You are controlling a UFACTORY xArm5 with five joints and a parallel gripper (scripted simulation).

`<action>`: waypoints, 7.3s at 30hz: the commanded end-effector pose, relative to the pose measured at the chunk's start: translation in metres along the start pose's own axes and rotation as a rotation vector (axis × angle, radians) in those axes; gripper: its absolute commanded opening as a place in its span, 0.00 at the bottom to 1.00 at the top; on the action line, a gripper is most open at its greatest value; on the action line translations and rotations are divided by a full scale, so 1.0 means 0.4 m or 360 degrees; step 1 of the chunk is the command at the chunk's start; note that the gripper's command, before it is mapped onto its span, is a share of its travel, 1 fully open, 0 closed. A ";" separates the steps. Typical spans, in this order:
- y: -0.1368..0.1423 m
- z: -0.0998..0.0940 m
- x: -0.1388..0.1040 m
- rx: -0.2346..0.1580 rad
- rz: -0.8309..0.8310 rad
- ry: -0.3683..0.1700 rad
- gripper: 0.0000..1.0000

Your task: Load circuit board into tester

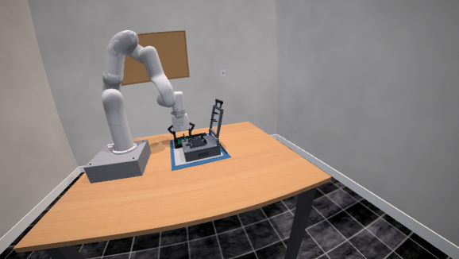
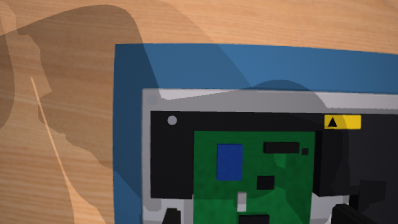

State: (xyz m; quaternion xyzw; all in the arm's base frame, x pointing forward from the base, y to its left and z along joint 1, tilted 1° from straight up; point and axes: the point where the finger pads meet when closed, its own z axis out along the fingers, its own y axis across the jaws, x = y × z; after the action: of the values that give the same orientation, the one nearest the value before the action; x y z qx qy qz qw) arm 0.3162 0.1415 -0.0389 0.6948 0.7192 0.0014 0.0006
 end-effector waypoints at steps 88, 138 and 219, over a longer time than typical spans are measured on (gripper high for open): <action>0.004 0.048 0.001 -0.0005 0.0000 0.0002 0.95; 0.004 0.048 0.001 -0.0005 0.0000 0.0002 0.79; 0.003 -0.018 0.001 -0.0005 0.0000 0.0002 0.79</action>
State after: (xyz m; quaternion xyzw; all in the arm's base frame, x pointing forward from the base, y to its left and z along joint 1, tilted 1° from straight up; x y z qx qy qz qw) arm 0.3163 0.1415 -0.0348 0.6948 0.7192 0.0015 0.0006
